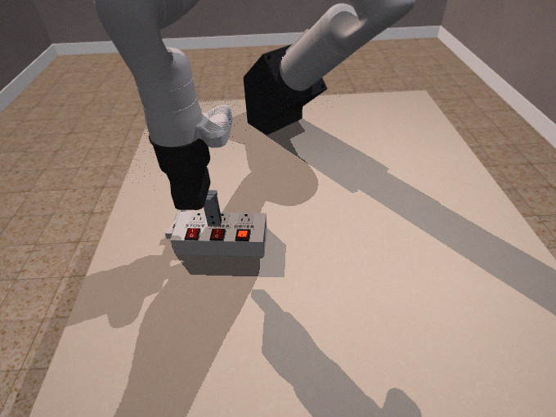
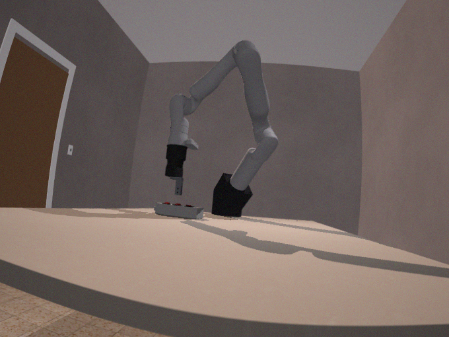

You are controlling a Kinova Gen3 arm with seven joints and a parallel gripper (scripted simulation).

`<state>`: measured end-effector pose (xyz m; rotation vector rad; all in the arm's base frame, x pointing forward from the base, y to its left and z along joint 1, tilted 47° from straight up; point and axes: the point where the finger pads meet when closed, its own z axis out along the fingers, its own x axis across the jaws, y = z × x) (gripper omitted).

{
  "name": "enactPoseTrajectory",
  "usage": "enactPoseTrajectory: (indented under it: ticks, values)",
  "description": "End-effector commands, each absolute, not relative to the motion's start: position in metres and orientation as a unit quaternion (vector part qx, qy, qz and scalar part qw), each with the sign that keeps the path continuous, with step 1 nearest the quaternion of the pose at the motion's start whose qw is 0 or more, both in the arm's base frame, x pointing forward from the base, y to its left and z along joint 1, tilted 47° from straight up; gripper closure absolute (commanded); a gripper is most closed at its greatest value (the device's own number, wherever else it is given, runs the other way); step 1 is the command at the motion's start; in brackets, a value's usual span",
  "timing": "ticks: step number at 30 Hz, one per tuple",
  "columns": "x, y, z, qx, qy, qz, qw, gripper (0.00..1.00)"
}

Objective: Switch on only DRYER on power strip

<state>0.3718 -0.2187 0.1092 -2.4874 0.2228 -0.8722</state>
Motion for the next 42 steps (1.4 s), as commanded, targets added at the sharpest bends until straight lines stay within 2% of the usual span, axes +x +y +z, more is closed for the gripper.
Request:
enactPoseTrajectory:
  ticks: [1,11,12,18,31,42]
  values:
    - [0.370,-0.222,0.110,-0.912,0.084,-0.319,0.245,1.00]
    - [0.370,-0.222,0.110,-0.912,0.084,-0.319,0.245,1.00]
    - [0.370,-0.222,0.110,-0.912,0.084,-0.319,0.245,0.00]
    - [0.368,-0.224,0.114,-0.912,0.087,-0.319,0.244,0.00]
    - [0.325,-0.249,0.158,-0.913,0.086,-0.314,0.246,0.00]
    - [0.308,-0.261,0.180,-0.912,0.085,-0.318,0.244,0.00]
